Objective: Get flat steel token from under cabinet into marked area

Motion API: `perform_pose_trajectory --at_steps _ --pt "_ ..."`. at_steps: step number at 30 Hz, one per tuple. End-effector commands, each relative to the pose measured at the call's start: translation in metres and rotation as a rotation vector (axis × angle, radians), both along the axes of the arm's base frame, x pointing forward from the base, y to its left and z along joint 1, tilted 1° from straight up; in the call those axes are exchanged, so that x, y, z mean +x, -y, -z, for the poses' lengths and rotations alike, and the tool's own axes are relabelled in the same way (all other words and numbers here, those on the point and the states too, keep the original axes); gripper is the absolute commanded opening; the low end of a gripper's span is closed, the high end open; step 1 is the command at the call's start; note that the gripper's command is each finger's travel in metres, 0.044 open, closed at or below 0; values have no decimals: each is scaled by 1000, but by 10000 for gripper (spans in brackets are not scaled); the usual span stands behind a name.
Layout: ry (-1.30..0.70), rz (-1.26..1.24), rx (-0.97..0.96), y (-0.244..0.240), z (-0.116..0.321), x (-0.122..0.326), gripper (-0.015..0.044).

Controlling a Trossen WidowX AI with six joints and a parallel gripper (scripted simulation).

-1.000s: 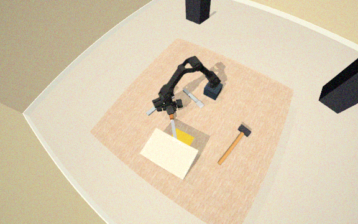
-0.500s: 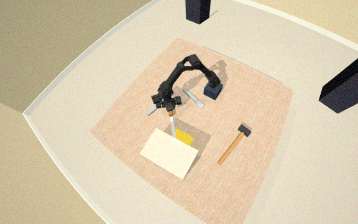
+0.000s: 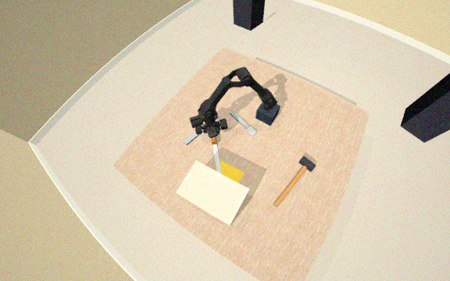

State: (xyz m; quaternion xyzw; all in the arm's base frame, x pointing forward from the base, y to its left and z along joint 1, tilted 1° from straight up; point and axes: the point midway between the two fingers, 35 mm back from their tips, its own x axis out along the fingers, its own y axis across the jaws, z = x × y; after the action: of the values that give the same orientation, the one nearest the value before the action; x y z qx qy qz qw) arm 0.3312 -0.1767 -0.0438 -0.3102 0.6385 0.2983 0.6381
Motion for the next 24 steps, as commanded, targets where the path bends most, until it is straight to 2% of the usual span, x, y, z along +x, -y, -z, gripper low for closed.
perform_pose_trajectory --at_steps 1,2,5,8,24 --pt "0 0 0 0 0 0 184" --pt "0 0 0 0 0 0 200" --pt "0 0 0 0 0 0 200" --pt "-2 0 1 0 0 0 270" --pt "-2 0 1 1 3 -1 270"
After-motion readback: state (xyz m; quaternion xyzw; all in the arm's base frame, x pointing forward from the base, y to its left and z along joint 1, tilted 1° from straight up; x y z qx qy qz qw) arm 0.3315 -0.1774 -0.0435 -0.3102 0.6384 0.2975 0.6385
